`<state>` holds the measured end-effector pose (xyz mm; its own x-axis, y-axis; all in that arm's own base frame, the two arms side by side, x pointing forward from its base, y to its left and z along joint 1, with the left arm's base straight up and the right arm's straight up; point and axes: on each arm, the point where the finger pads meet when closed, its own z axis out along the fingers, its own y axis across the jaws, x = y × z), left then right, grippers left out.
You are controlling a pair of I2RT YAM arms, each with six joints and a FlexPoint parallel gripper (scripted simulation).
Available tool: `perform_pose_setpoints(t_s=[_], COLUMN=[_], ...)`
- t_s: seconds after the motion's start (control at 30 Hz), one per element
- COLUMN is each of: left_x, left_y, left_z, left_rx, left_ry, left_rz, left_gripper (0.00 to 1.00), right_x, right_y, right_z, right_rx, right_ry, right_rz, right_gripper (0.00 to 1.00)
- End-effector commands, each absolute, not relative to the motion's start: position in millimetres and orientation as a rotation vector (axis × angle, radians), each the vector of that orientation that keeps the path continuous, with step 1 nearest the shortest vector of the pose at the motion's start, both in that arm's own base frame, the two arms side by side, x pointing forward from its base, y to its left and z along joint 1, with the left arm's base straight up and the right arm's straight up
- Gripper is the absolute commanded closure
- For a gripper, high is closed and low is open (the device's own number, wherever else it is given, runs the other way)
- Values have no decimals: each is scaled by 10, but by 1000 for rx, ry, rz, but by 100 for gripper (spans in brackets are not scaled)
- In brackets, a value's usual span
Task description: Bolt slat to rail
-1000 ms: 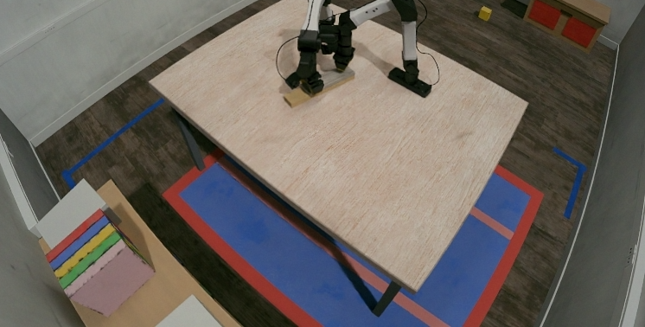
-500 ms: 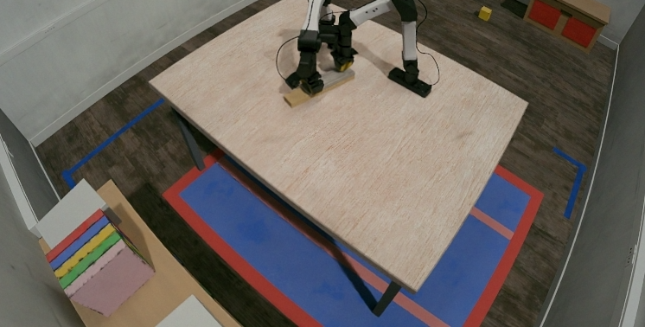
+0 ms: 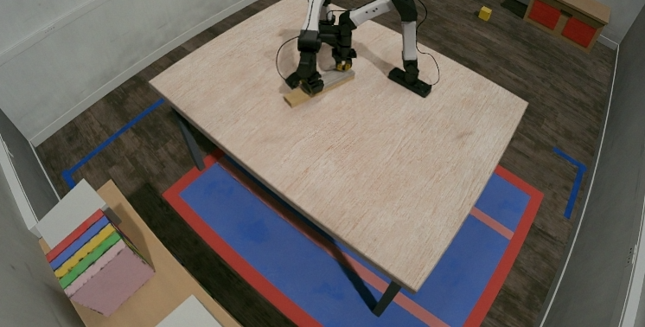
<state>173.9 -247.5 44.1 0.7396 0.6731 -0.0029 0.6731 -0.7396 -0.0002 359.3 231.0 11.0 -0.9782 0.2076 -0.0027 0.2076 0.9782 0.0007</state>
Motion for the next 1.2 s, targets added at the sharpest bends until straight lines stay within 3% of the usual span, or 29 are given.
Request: perform_pose_setpoints(t_s=[0.0,0.3,1.17], left_x=[1771,1772,1772], left_y=[-2505,-2504,-2504], left_z=[455,454,474], left_rx=[3045,3122,3105], left_ry=[798,409,411], left_rz=[1,0,8], left_gripper=[86,86,86], right_x=[3629,3629,3629], right_y=[2333,2333,2333], right_z=[180,180,180], right_rx=[328,328,328], right_ry=[3103,3103,3103], right_rz=[21,21,21], right_gripper=[33,33,33])
